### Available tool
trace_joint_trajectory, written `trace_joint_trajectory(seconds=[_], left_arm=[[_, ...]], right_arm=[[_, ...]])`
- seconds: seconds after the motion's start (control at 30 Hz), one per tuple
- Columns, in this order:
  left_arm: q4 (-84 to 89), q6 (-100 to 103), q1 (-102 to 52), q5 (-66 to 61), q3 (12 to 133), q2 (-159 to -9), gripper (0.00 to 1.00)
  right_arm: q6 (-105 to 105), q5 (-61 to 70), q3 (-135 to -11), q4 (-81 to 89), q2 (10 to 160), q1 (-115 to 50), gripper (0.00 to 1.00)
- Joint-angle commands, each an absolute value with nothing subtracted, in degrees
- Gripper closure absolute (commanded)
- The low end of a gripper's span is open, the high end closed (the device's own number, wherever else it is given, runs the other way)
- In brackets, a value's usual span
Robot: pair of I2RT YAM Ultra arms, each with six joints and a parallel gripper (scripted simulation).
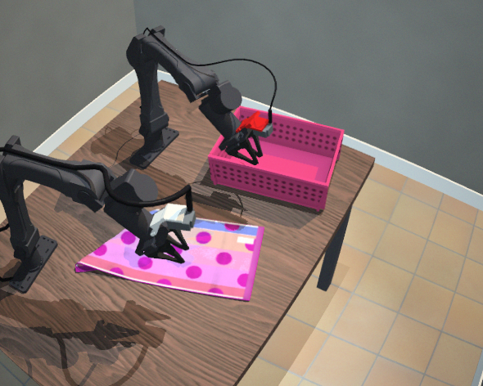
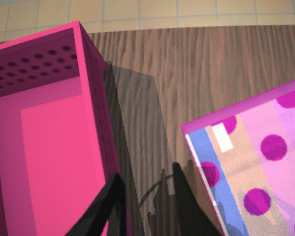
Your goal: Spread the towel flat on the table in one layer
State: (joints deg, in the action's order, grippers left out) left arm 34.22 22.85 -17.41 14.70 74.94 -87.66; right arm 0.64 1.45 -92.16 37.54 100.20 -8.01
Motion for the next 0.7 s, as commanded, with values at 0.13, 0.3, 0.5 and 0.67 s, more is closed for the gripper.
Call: trace_joint_trajectory(seconds=[0.13,0.3,0.5,0.67], left_arm=[[44.9,30.2,-18.4,11.2,83.5,-97.8,0.66],[51.2,33.9,-17.9,7.9,91.3,-107.7,0.66],[59.4,37.1,-17.2,2.9,103.3,-121.0,0.66],[61.7,37.9,-18.7,1.6,108.8,-127.5,0.66]], right_arm=[[0.2,4.0,-107.3,51.9,112.1,-9.2,0.66],[1.6,4.1,-115.4,54.8,121.3,-10.3,0.66],[2.8,2.6,-118.3,49.2,128.6,-11.7,0.66],[3.4,2.3,-120.5,47.5,132.5,-12.3,0.66]])
